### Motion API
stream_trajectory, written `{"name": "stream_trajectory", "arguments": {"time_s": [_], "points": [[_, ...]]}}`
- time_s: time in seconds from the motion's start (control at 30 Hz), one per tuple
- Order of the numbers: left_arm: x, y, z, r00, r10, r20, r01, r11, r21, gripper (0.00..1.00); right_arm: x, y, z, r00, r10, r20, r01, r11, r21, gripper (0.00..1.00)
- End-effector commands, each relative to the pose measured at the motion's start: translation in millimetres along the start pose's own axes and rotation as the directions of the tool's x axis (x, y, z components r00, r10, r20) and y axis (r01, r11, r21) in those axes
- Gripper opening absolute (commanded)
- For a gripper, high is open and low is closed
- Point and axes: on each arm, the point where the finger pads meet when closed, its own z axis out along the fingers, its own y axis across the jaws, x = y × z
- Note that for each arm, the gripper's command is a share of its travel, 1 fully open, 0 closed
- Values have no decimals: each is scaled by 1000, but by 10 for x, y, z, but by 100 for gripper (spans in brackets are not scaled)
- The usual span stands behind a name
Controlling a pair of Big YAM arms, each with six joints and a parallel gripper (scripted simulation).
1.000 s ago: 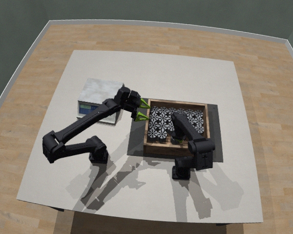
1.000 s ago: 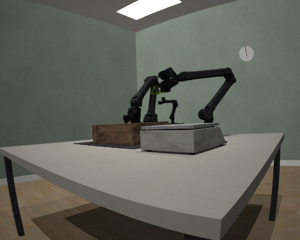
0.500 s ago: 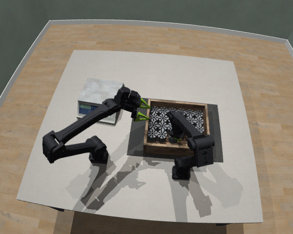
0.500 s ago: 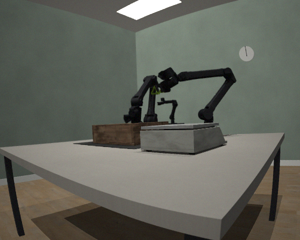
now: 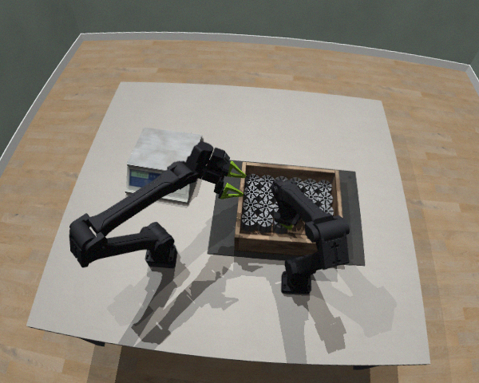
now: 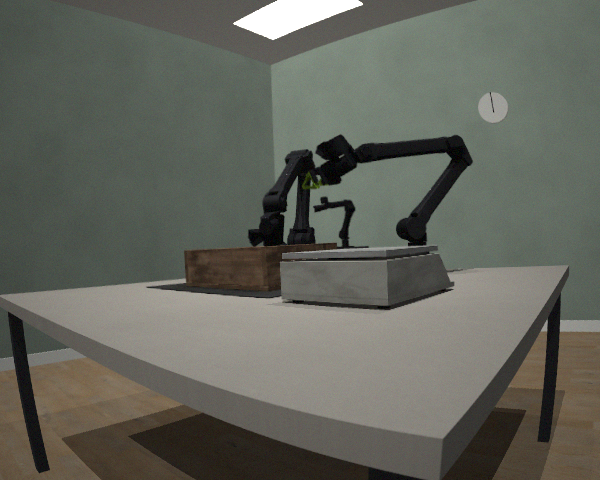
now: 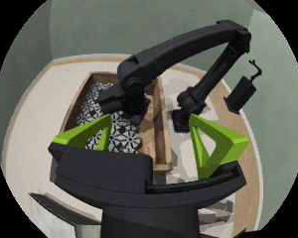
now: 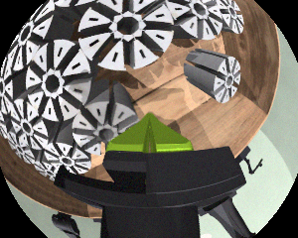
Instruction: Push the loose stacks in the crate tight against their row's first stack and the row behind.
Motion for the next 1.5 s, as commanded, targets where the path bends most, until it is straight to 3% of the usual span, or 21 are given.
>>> {"name": "stream_trajectory", "arguments": {"time_s": [0.0, 0.53, 0.93, 1.33, 1.47], "points": [[-456, -13, -15, 997, 59, 52, -59, 998, -1, 100, -201, 321, -258, 999, 10, 41, -7, 998, -65, 0], [-456, -13, -15, 997, 59, 52, -59, 998, -1, 100, -209, 497, -334, 999, 10, 38, -8, 998, -65, 0], [-167, -15, -20, 998, 54, 22, -54, 999, 2, 100, -68, -369, 70, 999, -1, 39, 4, 996, -94, 0], [-6, 67, 218, 999, -6, -38, 6, 1000, -19, 100, -168, -523, 49, 998, 2, 60, 6, 992, -124, 0], [-182, 93, 262, 1000, -3, -17, 2, 1000, -31, 100, -274, -463, -212, 995, 10, 101, 5, 989, -149, 0]]}}
